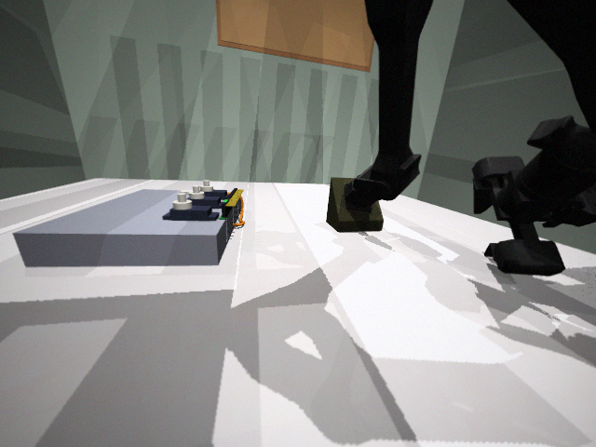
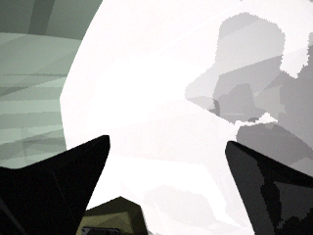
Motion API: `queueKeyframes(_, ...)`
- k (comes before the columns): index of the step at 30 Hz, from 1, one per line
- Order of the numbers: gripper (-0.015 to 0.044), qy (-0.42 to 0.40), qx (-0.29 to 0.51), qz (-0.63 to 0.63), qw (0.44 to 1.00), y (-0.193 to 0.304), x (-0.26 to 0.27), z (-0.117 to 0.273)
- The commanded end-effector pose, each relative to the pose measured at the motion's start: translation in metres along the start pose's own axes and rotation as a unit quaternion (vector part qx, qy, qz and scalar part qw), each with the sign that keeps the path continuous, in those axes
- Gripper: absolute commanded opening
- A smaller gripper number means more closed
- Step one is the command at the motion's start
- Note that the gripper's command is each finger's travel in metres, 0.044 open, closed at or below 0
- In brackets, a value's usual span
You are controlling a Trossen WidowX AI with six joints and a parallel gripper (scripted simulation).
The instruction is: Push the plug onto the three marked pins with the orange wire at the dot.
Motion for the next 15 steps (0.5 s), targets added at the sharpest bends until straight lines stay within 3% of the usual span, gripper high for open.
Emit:
queueKeyframes(1,0.0374,0.001,-0.001,-0.001,1.0,0.0,0.0,0.0)
queueKeyframes(11,0.0115,0.042,-0.045,-0.05,0.997,-0.01,-0.025,0.012)
queueKeyframes(15,0.0115,0.069,-0.071,-0.073,0.992,-0.017,-0.039,0.021)
Point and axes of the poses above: the point midway between the two fingers, 35 mm back from their tips, its own z axis back along the fingers, its own x axis across the jaws, y = z × x, the point moved 1 cm from there along z, back along the fingers, and after that the axes turned 9 degrees about -z, right-handed, at the moved point
